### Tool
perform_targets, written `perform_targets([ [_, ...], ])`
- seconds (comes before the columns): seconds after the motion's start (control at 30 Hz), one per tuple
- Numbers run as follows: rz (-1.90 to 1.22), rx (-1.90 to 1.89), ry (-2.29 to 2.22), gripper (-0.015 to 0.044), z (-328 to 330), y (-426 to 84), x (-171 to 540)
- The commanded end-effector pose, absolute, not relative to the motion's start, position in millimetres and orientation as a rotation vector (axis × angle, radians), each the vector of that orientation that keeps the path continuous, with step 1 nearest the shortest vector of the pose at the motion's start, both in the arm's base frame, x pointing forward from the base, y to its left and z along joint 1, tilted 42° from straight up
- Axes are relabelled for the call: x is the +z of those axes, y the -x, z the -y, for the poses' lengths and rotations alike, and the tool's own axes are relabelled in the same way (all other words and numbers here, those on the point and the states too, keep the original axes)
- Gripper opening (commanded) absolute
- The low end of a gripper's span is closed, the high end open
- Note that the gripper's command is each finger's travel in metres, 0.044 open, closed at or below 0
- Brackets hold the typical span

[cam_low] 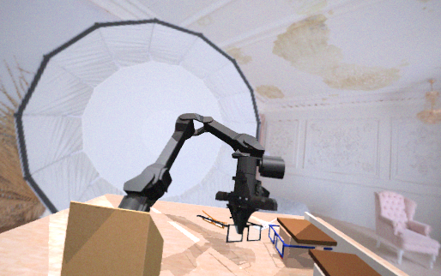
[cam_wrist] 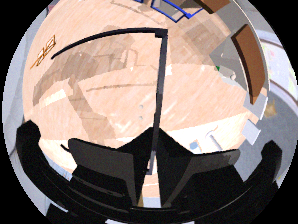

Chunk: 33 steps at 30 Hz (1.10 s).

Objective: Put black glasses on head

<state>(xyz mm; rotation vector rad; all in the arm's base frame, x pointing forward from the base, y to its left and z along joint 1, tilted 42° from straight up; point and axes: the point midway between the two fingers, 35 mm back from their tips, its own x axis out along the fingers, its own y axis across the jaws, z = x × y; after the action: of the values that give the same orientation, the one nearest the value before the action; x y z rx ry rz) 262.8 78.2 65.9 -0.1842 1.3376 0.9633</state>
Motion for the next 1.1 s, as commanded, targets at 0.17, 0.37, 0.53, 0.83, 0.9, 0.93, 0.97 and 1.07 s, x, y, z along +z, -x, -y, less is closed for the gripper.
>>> perform_targets([
  [0.17, -1.428, 0.755, 0.079, 0.0, -86.5, -252.0, 81.1],
  [0.37, -1.47, 0.61, -0.003, 0.0, -92.3, -244.7, 90.1],
  [0.53, -1.491, 0.488, -0.076, 0.0, -96.6, -238.3, 97.5],
  [0.83, -1.499, 0.271, -0.22, 0.0, -103.1, -226.5, 110.3],
  [0.9, -1.496, 0.225, -0.255, 0.0, -104.3, -223.8, 113.1],
  [0.93, -1.494, 0.202, -0.272, 0.0, -104.9, -222.4, 114.5],
  [0.97, -1.492, 0.179, -0.29, 0.0, -105.5, -221.1, 115.9],
  [1.07, -1.481, 0.111, -0.345, 0.0, -107.1, -217.0, 120.1],
])
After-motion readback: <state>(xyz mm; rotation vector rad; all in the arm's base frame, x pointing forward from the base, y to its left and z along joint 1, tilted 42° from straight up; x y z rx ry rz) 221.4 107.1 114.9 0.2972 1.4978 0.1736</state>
